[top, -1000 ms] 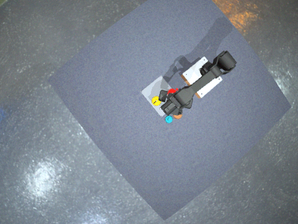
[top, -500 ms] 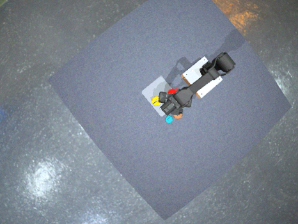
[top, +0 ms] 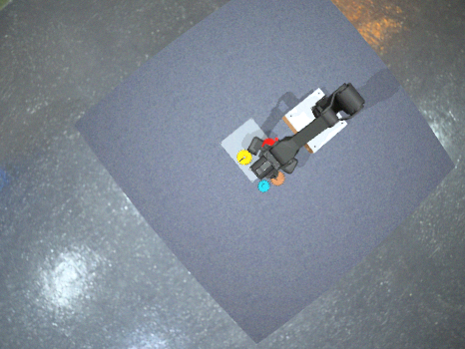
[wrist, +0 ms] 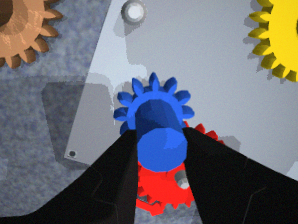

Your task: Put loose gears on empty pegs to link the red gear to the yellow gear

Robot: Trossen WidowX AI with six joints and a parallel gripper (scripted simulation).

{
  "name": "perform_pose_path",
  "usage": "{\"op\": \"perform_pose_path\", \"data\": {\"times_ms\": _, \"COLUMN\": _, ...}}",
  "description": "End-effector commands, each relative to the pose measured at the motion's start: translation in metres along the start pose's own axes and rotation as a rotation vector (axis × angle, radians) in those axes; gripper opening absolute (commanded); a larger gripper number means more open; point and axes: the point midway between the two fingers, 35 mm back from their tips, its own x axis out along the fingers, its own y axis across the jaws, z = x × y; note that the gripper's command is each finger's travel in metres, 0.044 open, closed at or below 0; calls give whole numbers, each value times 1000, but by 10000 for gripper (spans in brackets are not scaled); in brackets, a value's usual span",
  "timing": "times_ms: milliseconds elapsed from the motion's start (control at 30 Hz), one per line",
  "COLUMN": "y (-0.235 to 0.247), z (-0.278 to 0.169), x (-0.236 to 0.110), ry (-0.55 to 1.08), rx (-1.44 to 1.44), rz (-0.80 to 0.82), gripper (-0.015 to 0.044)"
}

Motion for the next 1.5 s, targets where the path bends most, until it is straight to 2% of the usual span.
{"op": "perform_pose_path", "data": {"times_ms": 0, "y": 0, "z": 0, "x": 1, "ry": -3, "rx": 78, "rz": 3, "gripper": 0}}
{"op": "perform_pose_path", "data": {"times_ms": 267, "y": 0, "z": 1, "x": 2, "ry": -3, "rx": -13, "rz": 3, "gripper": 0}}
{"op": "perform_pose_path", "data": {"times_ms": 800, "y": -1, "z": 0, "x": 4, "ry": -4, "rx": -414, "rz": 3, "gripper": 0}}
{"op": "perform_pose_path", "data": {"times_ms": 1067, "y": 0, "z": 1, "x": 6, "ry": -4, "rx": -318, "rz": 3, "gripper": 0}}
{"op": "perform_pose_path", "data": {"times_ms": 1467, "y": 0, "z": 0, "x": 8, "ry": -3, "rx": 4, "rz": 3, "gripper": 0}}
